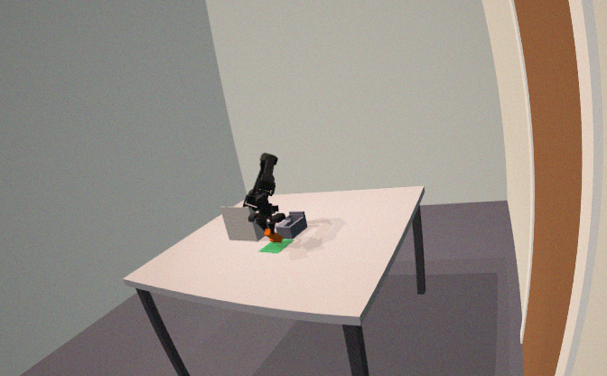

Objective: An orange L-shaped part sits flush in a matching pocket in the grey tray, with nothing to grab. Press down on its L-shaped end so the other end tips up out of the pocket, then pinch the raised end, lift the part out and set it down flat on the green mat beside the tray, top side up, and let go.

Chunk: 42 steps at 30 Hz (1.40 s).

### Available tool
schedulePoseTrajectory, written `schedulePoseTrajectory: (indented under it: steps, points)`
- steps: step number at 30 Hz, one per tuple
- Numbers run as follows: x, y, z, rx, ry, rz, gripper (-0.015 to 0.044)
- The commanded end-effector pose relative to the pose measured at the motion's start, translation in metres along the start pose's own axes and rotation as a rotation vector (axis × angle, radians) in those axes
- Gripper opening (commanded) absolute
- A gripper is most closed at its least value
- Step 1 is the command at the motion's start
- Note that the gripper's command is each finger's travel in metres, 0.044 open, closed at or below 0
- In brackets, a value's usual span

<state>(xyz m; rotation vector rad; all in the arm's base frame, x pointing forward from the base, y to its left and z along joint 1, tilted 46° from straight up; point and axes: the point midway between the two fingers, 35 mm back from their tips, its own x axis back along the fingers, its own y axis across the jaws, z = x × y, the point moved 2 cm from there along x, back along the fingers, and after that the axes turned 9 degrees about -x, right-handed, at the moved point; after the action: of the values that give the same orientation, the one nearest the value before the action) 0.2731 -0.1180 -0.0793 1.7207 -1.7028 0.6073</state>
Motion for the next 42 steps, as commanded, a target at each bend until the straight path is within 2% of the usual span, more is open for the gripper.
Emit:
schedulePoseTrajectory:
  steps: [1,4,14,19,22,24,42]
  points:
    - [-0.001,0.000,0.000,-0.003,-0.002,0.002,0.0000]
    - [0.000,0.000,0.000,0.000,0.000,0.000,0.0000]
    - [0.002,0.000,0.000,0.000,0.000,0.000,0.0263]
    - [0.044,-0.003,0.002,-0.003,0.002,0.001,0.0394]
    - [0.079,-0.001,0.001,-0.004,0.002,0.001,0.0400]
    - [0.088,0.000,0.001,-0.005,0.001,0.001,0.0400]
    - [0.084,-0.001,0.003,-0.010,0.005,0.016,0.0400]
